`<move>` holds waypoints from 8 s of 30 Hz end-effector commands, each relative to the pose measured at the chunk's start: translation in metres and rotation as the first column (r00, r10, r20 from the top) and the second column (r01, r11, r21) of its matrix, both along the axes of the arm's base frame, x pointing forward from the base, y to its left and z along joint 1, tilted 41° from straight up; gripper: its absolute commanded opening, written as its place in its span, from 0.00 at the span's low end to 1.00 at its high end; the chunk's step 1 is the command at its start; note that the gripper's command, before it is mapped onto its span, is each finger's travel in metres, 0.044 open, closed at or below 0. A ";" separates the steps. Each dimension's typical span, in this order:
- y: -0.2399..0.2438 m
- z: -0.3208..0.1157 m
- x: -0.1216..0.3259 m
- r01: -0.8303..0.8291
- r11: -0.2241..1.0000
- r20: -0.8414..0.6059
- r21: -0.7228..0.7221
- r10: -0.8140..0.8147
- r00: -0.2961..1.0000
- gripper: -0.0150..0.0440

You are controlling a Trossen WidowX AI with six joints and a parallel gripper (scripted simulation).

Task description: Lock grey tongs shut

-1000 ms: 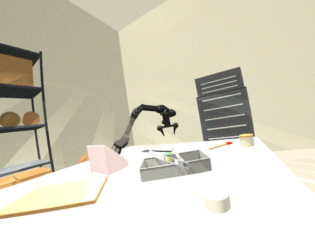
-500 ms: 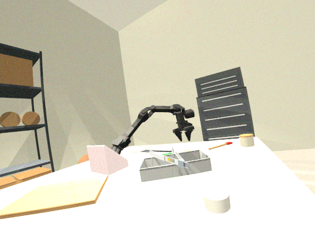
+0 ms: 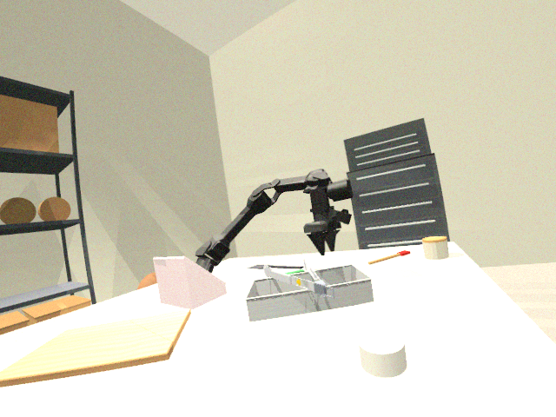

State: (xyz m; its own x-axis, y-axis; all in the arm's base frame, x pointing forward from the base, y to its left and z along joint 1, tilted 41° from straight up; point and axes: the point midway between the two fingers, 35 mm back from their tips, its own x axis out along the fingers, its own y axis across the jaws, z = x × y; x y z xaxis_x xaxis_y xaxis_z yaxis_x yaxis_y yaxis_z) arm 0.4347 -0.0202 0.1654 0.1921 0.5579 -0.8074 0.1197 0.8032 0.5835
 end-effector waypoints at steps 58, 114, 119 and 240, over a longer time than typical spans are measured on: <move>-0.103 -0.133 -0.020 0.577 0.814 -0.475 0.074 -0.480 0.738 1.00; -0.080 -0.159 -0.016 0.574 0.816 -0.471 0.073 -0.479 0.741 0.52; -0.080 -0.159 -0.016 0.574 0.816 -0.471 0.073 -0.479 0.741 0.46; -0.337 -0.278 -0.408 -0.274 0.961 0.161 -0.027 0.275 0.948 0.00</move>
State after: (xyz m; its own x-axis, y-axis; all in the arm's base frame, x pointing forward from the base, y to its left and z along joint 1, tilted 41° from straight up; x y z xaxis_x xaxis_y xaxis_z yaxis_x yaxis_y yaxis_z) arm 0.0503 -0.3611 -0.1067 0.1636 0.5985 -0.7843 -0.1477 0.8009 0.5803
